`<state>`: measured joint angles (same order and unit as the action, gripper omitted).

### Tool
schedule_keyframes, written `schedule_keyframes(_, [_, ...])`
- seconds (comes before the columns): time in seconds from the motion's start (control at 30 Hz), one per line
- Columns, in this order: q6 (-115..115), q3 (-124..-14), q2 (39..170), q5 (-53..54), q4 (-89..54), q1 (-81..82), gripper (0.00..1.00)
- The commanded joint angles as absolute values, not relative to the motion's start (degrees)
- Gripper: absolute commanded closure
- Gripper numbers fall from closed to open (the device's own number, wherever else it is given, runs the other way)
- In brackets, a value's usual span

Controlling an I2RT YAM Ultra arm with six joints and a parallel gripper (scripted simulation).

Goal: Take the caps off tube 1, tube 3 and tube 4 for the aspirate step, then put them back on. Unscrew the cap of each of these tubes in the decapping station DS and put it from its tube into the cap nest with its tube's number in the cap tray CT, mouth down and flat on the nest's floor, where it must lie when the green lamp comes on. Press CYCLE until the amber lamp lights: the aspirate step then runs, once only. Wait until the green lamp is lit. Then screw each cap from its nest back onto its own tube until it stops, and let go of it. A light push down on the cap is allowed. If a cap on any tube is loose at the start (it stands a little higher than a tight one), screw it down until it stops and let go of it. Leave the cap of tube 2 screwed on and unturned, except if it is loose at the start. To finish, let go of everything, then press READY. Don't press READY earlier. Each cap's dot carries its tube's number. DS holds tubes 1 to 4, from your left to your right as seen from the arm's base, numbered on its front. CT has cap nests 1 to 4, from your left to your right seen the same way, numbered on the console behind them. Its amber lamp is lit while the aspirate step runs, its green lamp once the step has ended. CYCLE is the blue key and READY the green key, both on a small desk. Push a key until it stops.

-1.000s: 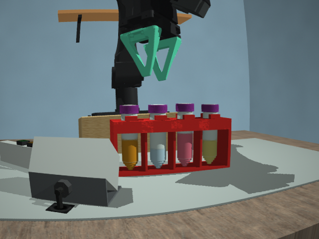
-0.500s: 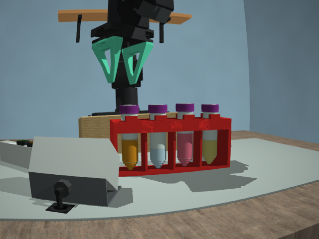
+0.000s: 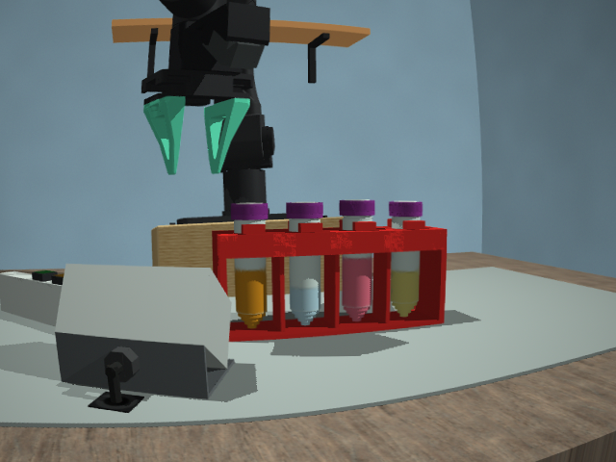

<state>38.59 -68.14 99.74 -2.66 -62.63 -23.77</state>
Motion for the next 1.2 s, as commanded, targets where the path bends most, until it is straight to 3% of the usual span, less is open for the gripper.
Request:
schedule_keyframes(0.0, [36.49, -69.29, 99.6, -2.72, -63.04, -23.65, 0.51])
schedule_keyframes(0.23, [36.48, -69.29, 99.6, -2.72, -63.04, -23.65, 0.51])
schedule_keyframes(0.37, [11.07, -68.78, 99.45, -2.27, -62.96, -17.33, 0.51])
schedule_keyframes(1.17, [-58.35, -72.05, 102.85, -0.96, -63.3, -0.39, 0.51])
